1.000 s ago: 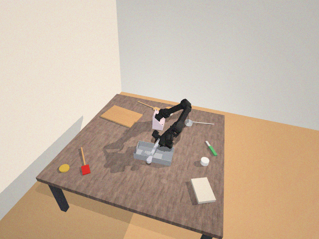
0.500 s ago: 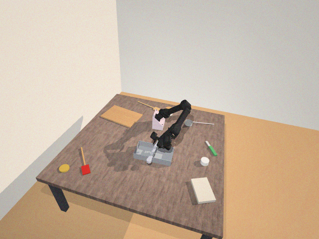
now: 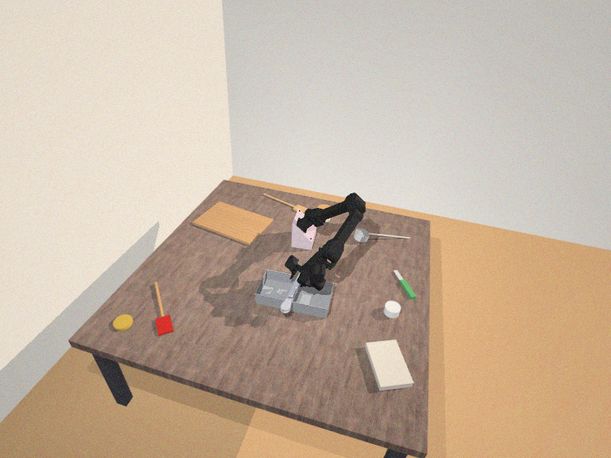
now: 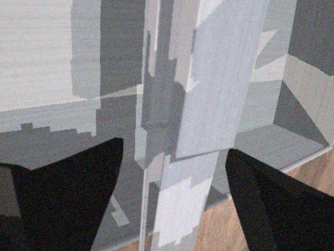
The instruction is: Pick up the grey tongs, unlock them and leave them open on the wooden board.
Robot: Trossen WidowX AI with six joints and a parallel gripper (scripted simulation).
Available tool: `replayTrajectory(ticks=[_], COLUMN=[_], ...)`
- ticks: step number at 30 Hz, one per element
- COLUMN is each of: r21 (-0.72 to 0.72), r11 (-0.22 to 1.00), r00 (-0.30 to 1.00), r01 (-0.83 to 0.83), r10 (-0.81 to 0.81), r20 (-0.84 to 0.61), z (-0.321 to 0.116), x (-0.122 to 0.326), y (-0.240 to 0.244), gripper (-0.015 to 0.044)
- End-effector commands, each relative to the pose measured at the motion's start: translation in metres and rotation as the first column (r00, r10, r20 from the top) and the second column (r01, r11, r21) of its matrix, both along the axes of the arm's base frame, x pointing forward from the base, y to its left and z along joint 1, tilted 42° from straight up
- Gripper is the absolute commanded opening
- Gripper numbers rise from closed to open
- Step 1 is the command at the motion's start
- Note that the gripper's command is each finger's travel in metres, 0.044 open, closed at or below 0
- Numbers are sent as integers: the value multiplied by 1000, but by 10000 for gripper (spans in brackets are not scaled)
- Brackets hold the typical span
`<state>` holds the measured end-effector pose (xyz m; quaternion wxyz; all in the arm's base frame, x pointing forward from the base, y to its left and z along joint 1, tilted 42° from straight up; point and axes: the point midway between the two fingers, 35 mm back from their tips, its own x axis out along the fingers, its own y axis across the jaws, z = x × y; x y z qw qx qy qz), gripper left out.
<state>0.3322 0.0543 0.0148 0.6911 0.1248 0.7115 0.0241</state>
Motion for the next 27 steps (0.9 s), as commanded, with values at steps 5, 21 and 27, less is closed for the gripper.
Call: replayTrajectory(ticks=[5, 21, 27], r21=[1, 1, 0], r11=[1000, 1000, 1000], r00=[1000, 1000, 1000], r01=[3, 3, 3], r10=[-3, -3, -3], r20=[2, 2, 0], z=[-4, -4, 8], x=[0, 0, 1], y=[1, 1, -10], gripper=[234, -30, -150])
